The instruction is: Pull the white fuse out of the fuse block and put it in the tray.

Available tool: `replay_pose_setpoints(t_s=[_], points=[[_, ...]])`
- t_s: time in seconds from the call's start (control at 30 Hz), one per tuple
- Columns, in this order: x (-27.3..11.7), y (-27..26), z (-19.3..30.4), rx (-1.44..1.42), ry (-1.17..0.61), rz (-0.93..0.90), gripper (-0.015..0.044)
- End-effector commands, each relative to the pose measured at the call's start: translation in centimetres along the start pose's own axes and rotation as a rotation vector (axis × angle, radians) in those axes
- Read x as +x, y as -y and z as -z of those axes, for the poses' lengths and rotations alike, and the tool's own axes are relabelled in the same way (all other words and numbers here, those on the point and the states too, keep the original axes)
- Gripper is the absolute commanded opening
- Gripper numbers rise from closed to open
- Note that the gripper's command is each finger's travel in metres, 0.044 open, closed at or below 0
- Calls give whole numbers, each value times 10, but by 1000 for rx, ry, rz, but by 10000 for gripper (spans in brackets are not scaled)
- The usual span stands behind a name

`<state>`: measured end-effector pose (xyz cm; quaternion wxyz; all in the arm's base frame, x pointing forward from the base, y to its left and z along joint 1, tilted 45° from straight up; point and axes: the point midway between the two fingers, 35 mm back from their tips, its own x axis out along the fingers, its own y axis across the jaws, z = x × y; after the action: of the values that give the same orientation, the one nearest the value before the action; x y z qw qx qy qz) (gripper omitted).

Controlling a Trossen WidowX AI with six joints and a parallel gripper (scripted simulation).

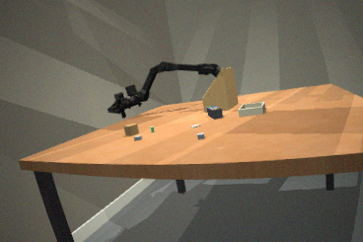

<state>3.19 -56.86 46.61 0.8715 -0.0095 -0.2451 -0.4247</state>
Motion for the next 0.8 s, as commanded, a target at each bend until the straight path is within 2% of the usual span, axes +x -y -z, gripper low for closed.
replay_pose_setpoints(t_s=[0.0, 0.37, 0.77], points=[[18, -36, 26, 70, -41, 12, 69], [35, -124, 125, 280, -244, 102, 69], [-1, -205, 252, 467, -551, 287, 69]])
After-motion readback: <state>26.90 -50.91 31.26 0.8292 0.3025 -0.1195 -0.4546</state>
